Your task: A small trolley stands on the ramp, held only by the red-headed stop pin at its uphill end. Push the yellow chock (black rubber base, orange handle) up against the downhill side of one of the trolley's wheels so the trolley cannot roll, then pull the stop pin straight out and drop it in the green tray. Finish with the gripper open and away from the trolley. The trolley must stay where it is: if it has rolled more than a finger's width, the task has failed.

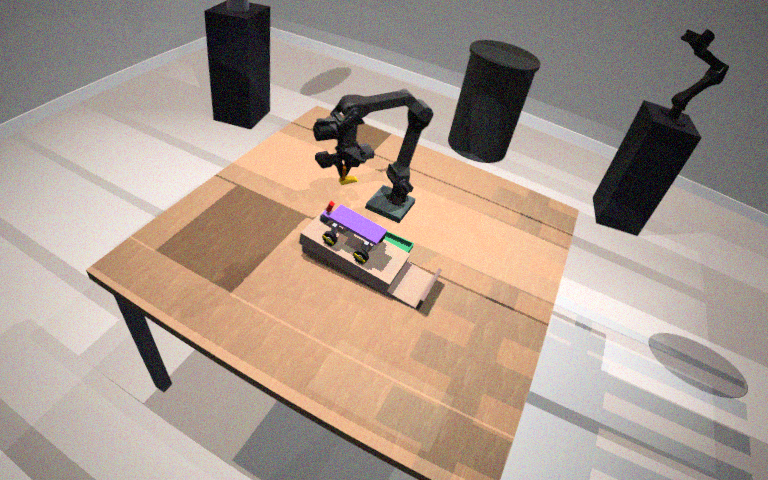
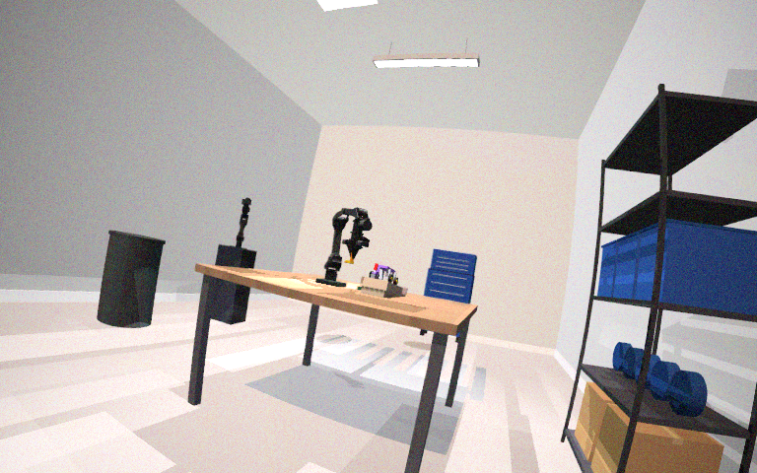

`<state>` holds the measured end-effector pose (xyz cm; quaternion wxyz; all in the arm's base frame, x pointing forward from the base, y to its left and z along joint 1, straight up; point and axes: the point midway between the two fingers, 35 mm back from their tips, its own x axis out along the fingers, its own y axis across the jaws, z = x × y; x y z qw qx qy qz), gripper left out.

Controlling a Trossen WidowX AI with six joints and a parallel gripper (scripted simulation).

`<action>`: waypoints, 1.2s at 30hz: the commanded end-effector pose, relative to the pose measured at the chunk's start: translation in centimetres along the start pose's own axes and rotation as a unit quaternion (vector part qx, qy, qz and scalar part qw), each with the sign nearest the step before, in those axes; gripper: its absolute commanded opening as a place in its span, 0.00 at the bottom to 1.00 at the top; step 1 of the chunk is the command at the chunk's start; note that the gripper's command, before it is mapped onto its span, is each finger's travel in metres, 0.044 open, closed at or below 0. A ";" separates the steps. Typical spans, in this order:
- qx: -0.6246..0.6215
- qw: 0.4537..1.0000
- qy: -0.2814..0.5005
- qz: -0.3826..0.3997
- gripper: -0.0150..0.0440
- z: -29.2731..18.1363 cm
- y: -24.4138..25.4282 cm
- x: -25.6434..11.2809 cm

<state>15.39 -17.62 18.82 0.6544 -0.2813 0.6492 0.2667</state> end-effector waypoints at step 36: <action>-0.284 0.959 -0.006 -0.001 0.25 5.7 1.8 0.2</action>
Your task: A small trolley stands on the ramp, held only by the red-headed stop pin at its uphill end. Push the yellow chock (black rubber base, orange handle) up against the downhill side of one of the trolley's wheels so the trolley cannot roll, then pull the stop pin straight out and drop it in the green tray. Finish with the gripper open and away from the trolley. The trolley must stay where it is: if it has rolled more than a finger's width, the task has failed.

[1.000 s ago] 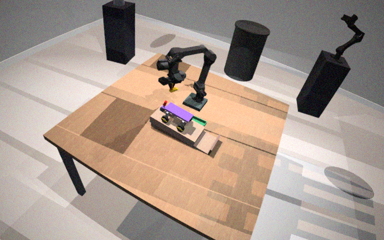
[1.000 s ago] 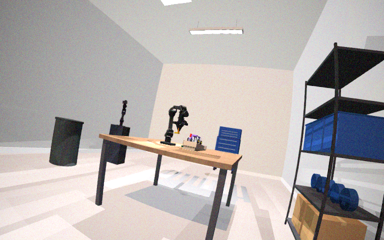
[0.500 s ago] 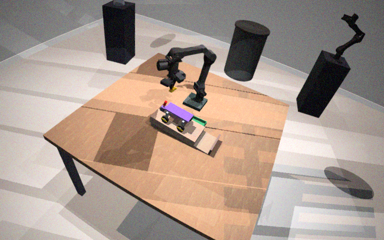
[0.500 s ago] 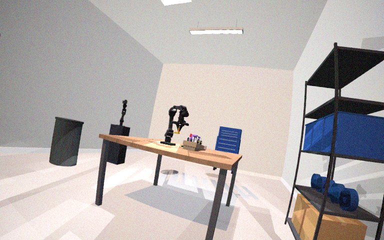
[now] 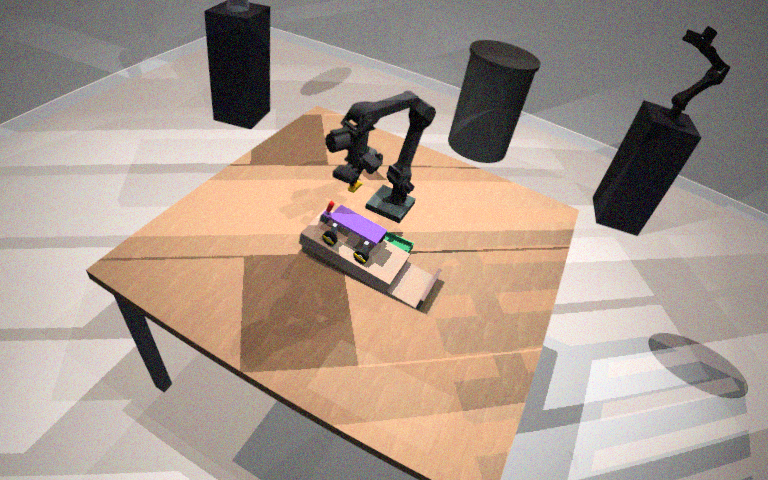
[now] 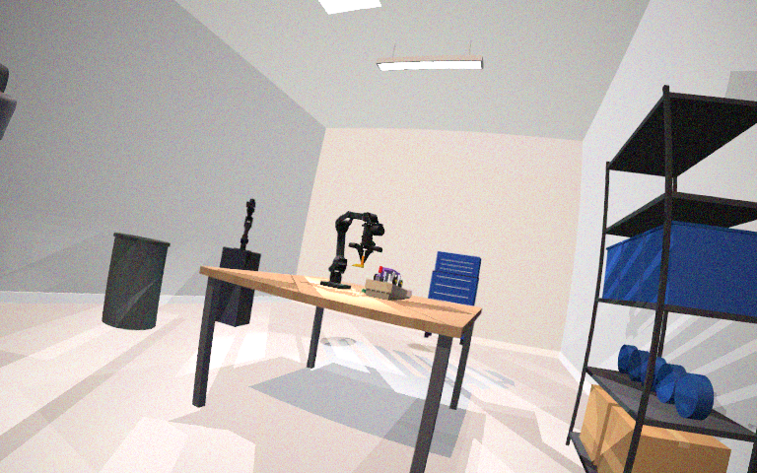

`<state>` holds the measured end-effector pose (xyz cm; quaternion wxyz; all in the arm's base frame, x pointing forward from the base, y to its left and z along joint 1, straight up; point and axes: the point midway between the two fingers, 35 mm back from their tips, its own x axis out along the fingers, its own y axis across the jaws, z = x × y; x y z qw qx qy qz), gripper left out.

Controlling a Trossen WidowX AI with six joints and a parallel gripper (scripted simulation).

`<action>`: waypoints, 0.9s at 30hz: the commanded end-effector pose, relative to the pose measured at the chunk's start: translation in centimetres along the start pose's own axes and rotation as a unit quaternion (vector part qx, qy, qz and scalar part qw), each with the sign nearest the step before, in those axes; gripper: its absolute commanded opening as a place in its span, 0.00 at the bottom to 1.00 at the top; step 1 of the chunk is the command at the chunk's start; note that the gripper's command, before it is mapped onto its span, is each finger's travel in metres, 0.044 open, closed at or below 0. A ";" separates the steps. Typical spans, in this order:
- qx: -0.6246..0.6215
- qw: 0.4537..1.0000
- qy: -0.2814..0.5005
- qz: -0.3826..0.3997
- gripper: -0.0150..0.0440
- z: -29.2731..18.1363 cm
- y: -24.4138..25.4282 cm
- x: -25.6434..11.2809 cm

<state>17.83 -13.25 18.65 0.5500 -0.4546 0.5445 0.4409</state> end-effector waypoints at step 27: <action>-0.001 1.000 -0.007 -0.003 0.25 10.2 -2.3 0.5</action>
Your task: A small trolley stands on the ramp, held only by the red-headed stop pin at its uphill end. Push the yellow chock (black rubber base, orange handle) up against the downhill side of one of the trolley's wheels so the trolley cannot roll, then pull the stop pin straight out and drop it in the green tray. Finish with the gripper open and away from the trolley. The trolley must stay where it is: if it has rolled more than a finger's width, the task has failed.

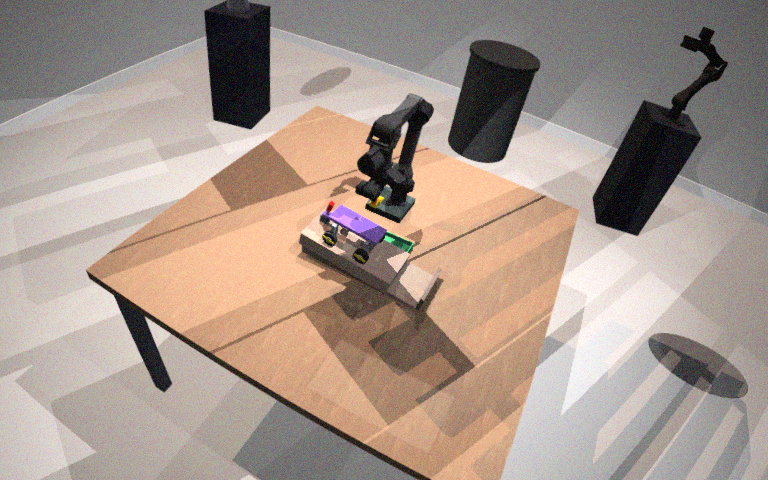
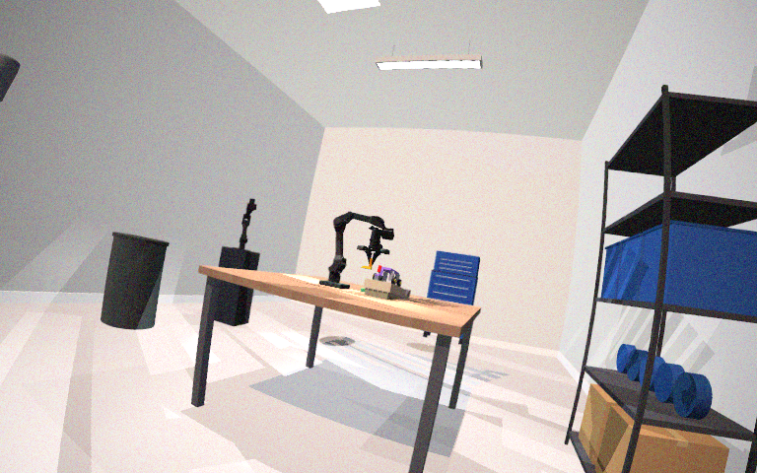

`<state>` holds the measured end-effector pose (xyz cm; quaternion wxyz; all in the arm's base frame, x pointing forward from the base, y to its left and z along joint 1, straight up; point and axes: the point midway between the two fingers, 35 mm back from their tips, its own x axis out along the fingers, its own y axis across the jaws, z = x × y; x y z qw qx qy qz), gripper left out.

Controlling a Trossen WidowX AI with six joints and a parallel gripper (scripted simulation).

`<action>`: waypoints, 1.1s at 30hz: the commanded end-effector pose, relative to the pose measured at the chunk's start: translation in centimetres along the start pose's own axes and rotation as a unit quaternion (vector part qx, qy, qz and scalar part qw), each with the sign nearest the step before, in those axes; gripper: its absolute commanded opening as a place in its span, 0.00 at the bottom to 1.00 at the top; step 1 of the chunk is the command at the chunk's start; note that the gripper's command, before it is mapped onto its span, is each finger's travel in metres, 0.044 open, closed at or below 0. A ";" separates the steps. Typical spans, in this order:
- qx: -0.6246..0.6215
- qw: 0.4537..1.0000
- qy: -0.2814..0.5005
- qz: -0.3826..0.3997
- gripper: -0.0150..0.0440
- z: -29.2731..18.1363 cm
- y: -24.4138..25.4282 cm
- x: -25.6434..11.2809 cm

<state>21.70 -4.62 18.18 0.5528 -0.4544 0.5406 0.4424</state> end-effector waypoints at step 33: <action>0.001 1.000 -0.009 -0.001 0.25 13.8 -2.4 1.2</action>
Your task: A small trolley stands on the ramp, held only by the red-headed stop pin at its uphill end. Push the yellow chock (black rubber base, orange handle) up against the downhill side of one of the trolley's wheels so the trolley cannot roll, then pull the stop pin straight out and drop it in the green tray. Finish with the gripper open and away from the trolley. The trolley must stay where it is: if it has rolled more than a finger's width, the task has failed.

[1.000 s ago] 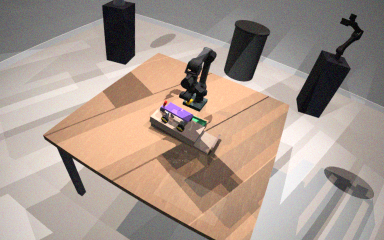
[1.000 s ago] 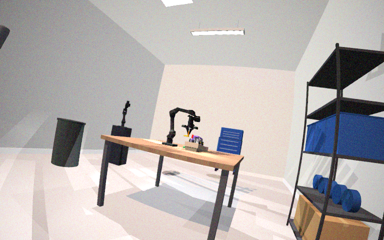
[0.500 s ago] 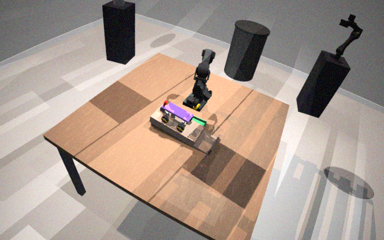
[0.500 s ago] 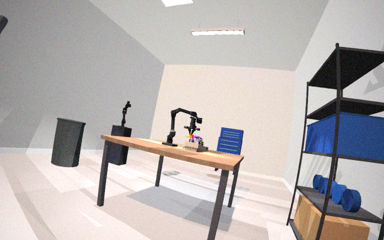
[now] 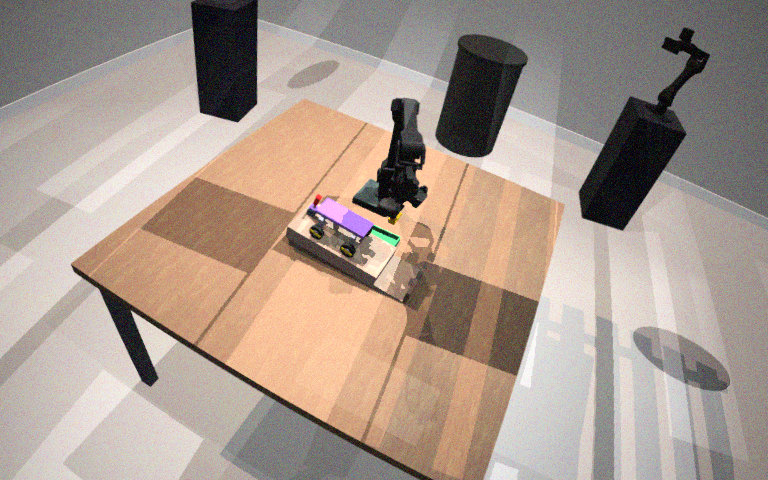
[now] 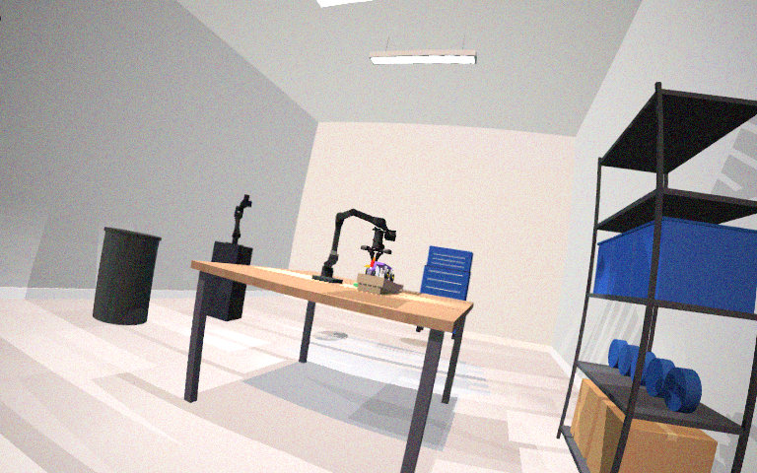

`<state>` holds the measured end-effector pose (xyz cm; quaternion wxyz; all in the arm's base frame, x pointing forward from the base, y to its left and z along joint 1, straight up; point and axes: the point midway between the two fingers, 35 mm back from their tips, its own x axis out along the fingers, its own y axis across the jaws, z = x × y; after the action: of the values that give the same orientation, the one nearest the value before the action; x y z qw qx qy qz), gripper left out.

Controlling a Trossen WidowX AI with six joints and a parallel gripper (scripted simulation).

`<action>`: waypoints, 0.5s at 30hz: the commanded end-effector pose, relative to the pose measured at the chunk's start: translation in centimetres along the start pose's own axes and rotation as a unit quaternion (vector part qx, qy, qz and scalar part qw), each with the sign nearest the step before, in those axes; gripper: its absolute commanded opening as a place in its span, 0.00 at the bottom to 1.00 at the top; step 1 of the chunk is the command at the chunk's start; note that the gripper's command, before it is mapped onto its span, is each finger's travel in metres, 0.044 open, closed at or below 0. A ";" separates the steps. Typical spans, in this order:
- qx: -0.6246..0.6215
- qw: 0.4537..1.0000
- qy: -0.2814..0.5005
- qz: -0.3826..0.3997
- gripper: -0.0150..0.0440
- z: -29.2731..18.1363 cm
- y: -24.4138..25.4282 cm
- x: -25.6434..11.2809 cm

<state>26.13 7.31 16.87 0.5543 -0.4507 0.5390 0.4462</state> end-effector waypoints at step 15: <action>-0.126 0.992 0.004 0.001 0.25 3.6 -1.1 -0.3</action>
<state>27.64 10.47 17.01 0.5115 -0.4955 0.5007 0.4921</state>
